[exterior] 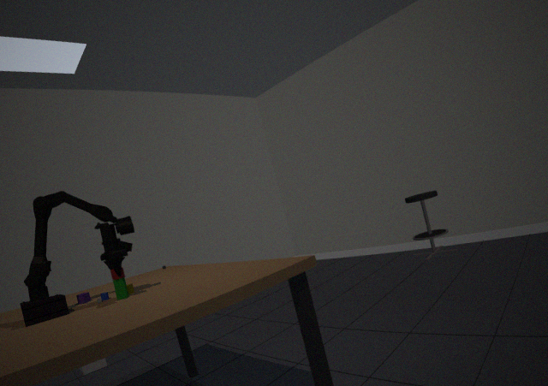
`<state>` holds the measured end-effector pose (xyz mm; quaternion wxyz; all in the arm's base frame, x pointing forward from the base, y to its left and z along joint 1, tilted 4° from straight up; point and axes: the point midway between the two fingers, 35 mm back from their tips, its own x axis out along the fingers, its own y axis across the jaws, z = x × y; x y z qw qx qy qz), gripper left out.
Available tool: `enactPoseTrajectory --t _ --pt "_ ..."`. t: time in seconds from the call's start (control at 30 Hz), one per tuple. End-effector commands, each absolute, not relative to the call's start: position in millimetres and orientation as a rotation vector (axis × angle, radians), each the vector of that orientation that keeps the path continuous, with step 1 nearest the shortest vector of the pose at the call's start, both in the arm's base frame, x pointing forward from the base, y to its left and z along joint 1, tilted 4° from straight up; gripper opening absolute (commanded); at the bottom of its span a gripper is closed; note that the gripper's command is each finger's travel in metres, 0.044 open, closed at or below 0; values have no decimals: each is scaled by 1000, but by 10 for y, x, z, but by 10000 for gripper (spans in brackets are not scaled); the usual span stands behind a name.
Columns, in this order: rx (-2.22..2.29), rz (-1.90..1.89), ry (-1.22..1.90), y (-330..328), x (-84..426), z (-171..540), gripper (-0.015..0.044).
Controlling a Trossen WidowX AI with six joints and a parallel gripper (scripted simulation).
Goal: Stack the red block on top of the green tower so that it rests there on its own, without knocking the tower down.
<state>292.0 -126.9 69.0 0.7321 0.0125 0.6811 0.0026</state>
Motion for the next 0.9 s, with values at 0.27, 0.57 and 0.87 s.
enactPoseTrajectory --t 0.27,0.57,0.87 --pt "28 12 1496 -1262 2924 707 0" --pt "28 6 1499 -1268 2919 688 210" --pt "28 6 1499 -1268 2919 688 440"
